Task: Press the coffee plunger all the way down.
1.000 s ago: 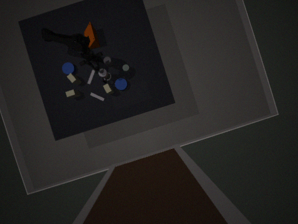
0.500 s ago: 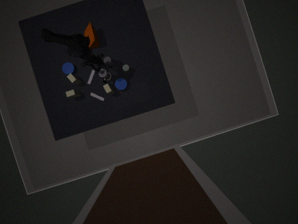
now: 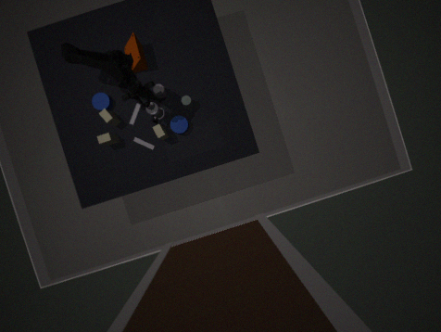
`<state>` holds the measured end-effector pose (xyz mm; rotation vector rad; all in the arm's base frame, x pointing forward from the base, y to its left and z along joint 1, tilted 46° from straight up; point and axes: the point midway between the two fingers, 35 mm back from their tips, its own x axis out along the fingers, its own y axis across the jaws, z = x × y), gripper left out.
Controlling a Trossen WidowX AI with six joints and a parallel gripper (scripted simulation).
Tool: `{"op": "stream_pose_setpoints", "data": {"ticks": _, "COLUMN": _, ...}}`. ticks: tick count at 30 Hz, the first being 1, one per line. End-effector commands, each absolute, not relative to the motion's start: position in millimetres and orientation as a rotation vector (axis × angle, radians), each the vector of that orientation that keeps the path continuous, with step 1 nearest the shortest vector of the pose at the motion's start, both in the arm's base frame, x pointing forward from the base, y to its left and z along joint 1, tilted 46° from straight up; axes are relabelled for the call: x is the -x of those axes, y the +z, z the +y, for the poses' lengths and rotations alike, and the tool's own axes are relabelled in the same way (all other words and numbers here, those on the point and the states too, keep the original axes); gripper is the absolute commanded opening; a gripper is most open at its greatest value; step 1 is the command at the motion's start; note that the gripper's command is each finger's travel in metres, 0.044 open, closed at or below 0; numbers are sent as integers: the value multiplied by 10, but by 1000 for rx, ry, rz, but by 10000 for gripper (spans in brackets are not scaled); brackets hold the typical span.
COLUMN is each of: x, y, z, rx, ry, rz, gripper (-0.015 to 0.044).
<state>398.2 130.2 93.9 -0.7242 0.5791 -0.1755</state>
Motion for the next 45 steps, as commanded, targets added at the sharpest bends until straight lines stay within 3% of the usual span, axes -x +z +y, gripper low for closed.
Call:
{"op": "stream_pose_setpoints", "data": {"ticks": 1, "x": -3922, "y": 684, "z": 1080, "rx": 757, "ry": -192, "rz": 641, "gripper": 129}}
{"op": "stream_pose_setpoints", "data": {"ticks": 45, "x": -3980, "y": 501, "z": 882, "rx": 760, "ry": -194, "rz": 636, "gripper": 129}}
